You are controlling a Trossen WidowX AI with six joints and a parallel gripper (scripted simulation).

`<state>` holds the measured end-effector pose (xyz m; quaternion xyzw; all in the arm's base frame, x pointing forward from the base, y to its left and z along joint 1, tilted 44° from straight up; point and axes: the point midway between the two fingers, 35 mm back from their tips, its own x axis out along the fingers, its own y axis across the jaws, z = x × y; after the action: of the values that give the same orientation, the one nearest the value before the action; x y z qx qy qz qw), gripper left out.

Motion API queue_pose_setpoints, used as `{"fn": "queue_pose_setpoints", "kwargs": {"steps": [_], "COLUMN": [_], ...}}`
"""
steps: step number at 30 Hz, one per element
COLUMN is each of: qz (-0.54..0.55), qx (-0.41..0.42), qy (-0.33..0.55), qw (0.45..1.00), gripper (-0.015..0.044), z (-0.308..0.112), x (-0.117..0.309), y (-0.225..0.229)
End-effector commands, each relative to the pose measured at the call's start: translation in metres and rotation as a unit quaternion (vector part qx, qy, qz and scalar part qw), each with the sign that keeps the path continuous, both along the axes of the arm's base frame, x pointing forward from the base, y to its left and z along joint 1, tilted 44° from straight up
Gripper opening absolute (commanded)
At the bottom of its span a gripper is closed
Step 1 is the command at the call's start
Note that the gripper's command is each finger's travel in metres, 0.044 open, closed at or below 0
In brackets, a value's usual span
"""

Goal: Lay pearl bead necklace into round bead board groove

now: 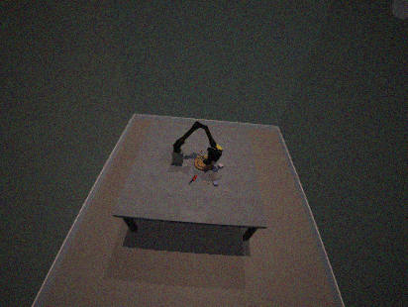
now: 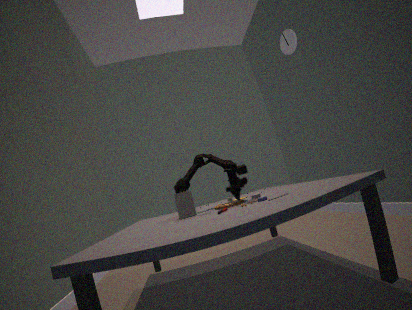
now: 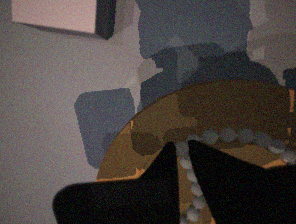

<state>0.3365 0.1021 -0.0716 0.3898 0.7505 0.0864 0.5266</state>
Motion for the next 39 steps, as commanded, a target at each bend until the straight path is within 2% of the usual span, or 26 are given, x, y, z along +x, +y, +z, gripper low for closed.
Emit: {"fn": "queue_pose_setpoints", "kwargs": {"steps": [1,14,39], "qz": [0.000,-0.002,-0.003], "qx": [0.000,0.000,0.001], "qy": [0.000,0.005,0.006], "qw": [1.000,1.000,1.000], "gripper": [0.0105,0.0440,0.0440], "z": [0.0003,0.0010,0.0034], "x": [0.0001,-0.0008,-0.0003], "y": [0.0000,-0.0014,-0.0037]}}
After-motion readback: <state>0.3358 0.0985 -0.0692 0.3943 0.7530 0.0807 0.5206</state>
